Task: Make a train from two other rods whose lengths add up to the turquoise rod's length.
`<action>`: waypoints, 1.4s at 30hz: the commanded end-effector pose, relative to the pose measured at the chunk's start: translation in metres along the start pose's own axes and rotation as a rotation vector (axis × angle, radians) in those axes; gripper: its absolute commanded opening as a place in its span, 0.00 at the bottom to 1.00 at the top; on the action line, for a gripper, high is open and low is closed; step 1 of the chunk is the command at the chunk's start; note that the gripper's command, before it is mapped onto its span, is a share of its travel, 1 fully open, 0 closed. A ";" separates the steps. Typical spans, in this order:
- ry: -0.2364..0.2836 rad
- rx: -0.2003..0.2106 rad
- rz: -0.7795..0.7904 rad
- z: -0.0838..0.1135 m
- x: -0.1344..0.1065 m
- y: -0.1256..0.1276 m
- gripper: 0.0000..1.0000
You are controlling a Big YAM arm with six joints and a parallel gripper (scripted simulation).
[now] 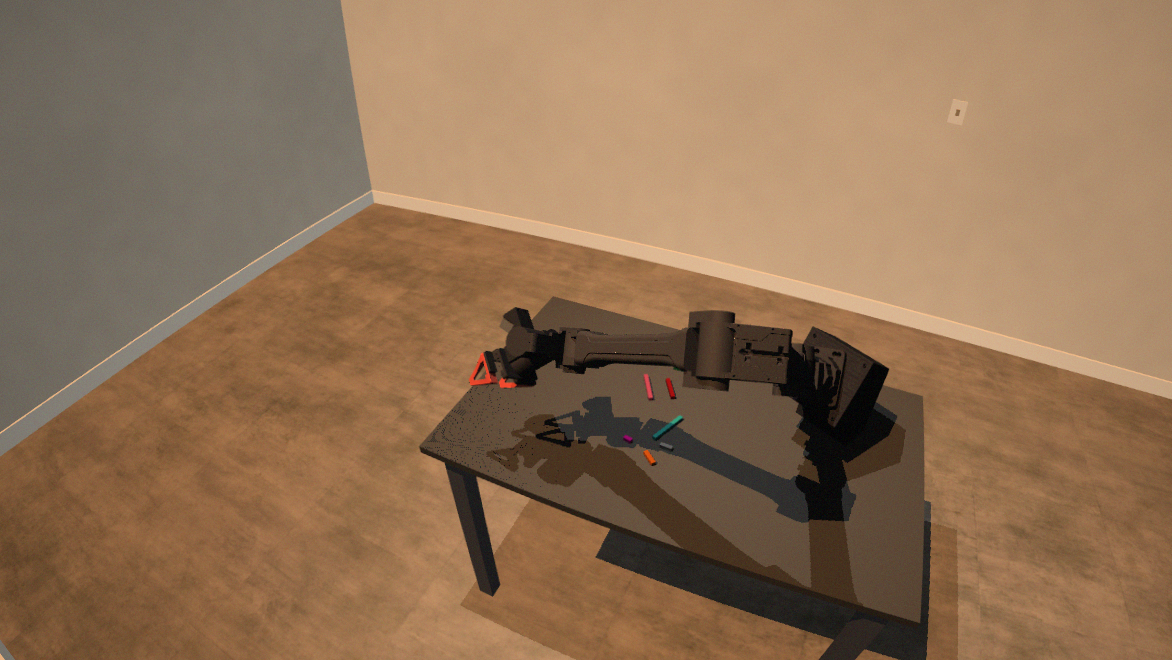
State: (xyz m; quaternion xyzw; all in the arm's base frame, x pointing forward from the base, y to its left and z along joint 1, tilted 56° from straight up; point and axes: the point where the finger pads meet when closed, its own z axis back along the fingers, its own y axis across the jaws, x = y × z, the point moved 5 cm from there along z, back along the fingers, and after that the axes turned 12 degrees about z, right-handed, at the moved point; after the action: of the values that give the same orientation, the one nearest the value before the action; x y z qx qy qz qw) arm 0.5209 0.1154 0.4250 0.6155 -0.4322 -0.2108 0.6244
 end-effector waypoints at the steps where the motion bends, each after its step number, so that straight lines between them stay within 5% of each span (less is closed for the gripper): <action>1: -0.003 -0.017 -0.047 0.011 0.002 0.007 1.00; 8: -0.018 0.009 -0.029 0.009 0.010 0.020 1.00; 9: 0.063 -0.091 -0.136 0.015 -0.024 -0.009 1.00; 14: 0.035 -0.101 -0.136 0.019 -0.011 -0.015 1.00; 15: 0.108 -0.171 -0.224 0.023 -0.041 -0.027 1.00; 19: 0.089 -0.174 -0.223 0.027 -0.033 -0.029 1.00; 20: 0.150 -0.251 -0.312 0.034 -0.059 -0.044 1.00; 24: 0.129 -0.254 -0.311 0.037 -0.050 -0.046 1.00; 25: 0.187 -0.330 -0.398 0.046 -0.076 -0.059 1.00; 29: 0.169 -0.333 -0.398 0.048 -0.069 -0.061 1.00; 30: 0.221 -0.407 -0.481 0.058 -0.093 -0.074 1.00; 34: 0.221 -0.407 -0.481 0.058 -0.093 -0.074 1.00; 35: 0.183 -0.406 -0.481 0.062 -0.078 -0.075 1.00; 36: 0.249 -0.481 -0.561 0.071 -0.109 -0.086 1.00; 39: 0.238 -0.481 -0.562 0.073 -0.105 -0.087 1.00; 40: 0.274 -0.550 -0.634 0.085 -0.124 -0.097 1.00; 42: 0.274 -0.550 -0.634 0.085 -0.124 -0.097 1.00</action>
State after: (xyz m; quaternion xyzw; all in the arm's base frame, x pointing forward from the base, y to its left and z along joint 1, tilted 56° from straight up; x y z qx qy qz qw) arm 0.4252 0.1477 0.2848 0.5529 -0.0815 -0.4029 0.7248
